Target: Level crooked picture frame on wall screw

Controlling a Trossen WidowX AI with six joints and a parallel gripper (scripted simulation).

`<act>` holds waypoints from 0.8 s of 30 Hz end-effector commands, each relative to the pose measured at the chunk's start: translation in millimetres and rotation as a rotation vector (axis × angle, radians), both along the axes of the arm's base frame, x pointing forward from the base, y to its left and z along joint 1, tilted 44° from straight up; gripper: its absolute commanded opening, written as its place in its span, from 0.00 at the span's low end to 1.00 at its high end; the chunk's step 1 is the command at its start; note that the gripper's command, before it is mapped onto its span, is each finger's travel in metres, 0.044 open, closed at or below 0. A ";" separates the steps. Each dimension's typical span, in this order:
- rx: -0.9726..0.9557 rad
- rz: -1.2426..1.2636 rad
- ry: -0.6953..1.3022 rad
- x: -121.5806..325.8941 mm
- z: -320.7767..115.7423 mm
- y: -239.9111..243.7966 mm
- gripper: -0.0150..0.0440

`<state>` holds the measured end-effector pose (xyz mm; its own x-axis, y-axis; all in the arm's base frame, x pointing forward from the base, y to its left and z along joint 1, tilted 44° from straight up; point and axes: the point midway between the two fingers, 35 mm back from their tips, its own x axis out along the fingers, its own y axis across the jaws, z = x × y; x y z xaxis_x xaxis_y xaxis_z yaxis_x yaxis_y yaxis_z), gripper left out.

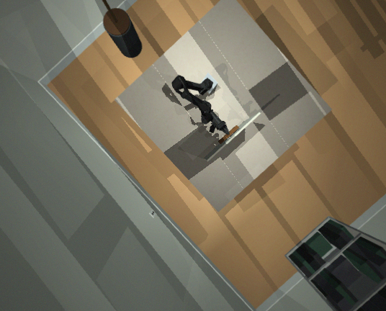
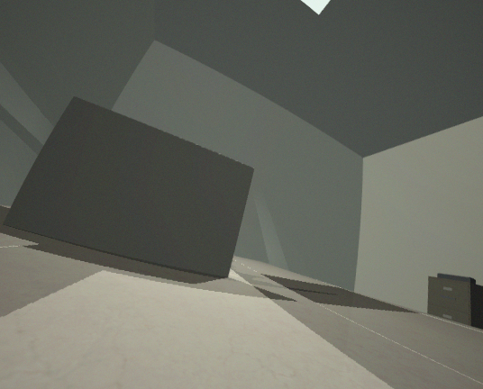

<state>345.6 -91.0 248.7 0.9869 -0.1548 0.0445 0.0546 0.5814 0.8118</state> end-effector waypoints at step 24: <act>-0.005 -0.003 -0.001 0.1 1.0 -0.4 0.25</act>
<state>345.7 -91.2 249.1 0.9869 -0.1552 0.0452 0.0543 0.5819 0.8114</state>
